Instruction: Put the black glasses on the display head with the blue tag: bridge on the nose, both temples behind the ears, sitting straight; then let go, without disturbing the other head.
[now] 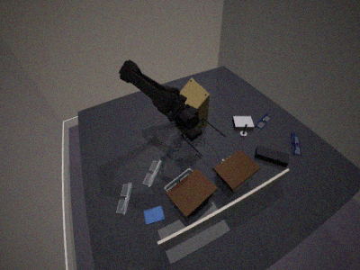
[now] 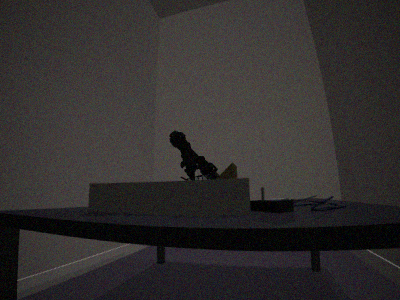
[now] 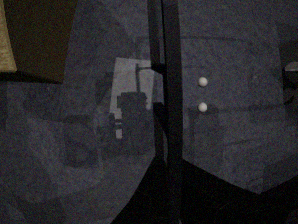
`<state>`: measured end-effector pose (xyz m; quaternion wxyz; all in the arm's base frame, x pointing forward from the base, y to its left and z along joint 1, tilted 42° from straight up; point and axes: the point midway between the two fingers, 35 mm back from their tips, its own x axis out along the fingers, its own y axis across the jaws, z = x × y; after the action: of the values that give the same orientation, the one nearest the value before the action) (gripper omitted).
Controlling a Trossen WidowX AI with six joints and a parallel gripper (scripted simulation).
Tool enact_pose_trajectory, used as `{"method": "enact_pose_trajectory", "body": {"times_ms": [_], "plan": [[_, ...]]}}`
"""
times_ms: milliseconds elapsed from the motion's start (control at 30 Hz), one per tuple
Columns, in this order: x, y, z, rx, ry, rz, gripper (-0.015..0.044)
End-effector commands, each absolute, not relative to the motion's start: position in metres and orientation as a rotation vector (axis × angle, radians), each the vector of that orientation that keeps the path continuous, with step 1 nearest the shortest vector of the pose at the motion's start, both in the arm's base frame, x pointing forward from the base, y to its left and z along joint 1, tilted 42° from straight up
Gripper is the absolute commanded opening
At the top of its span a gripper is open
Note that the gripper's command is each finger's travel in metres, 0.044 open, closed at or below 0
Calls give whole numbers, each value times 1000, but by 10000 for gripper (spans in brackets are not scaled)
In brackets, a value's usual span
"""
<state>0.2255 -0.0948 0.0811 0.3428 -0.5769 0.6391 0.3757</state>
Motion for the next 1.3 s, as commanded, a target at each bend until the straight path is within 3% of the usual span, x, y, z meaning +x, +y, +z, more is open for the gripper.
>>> {"method": "enact_pose_trajectory", "body": {"times_ms": [0, 333, 1267], "plan": [[232, -88, 71, -1525, 1727, 933, 0], [245, -68, 53, -1627, 1828, 801, 0], [243, -91, 38, -1615, 1828, 809, 0]]}}
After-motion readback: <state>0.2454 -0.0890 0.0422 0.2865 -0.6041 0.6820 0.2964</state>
